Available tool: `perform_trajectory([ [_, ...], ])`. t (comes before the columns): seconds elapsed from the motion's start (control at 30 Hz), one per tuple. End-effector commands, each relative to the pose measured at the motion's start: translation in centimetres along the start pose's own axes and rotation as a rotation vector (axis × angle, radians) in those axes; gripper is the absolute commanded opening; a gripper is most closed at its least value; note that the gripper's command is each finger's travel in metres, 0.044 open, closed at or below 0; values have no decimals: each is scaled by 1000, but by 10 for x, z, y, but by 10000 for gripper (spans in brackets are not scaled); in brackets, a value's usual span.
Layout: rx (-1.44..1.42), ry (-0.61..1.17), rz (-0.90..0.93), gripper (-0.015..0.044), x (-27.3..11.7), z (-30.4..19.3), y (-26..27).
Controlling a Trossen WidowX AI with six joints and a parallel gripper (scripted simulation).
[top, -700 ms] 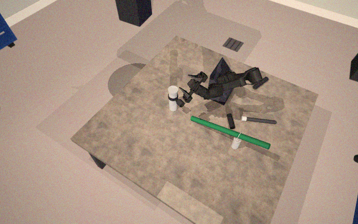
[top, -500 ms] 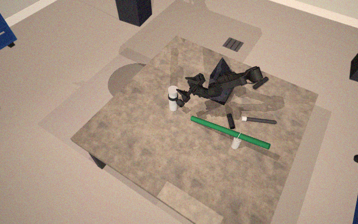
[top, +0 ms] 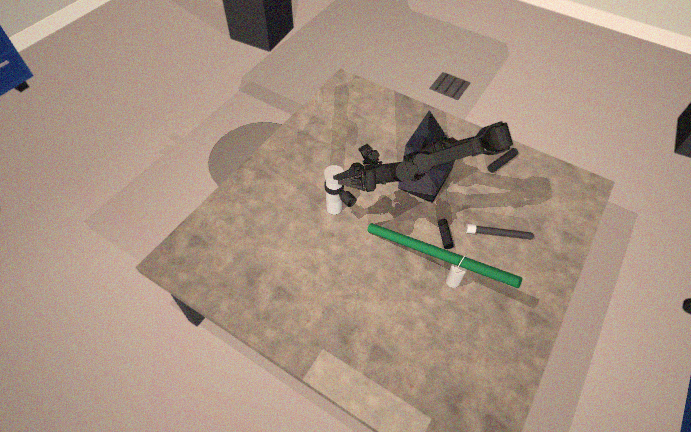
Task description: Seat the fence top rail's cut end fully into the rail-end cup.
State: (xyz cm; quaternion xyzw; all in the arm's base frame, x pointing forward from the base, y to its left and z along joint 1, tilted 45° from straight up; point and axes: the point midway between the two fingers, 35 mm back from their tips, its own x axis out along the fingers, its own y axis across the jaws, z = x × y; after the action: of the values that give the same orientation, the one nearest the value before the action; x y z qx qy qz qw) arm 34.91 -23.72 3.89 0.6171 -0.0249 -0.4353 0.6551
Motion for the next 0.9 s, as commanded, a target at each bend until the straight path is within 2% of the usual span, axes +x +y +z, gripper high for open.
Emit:
perform_trajectory([
  [0.0, -706, 678, -142, 440, -49, -45, -47],
  [0.2, -870, 920, -43, 440, -82, -56, -53],
  [0.33, -953, 1019, 40, 440, -99, -60, -52],
  [0.67, -1052, 1227, 304, 440, -146, -68, -41],
  [0.8, -1071, 1282, 443, 440, -166, -70, -32],
  [0.87, -1072, 1286, 456, 440, -168, -70, -31],
])
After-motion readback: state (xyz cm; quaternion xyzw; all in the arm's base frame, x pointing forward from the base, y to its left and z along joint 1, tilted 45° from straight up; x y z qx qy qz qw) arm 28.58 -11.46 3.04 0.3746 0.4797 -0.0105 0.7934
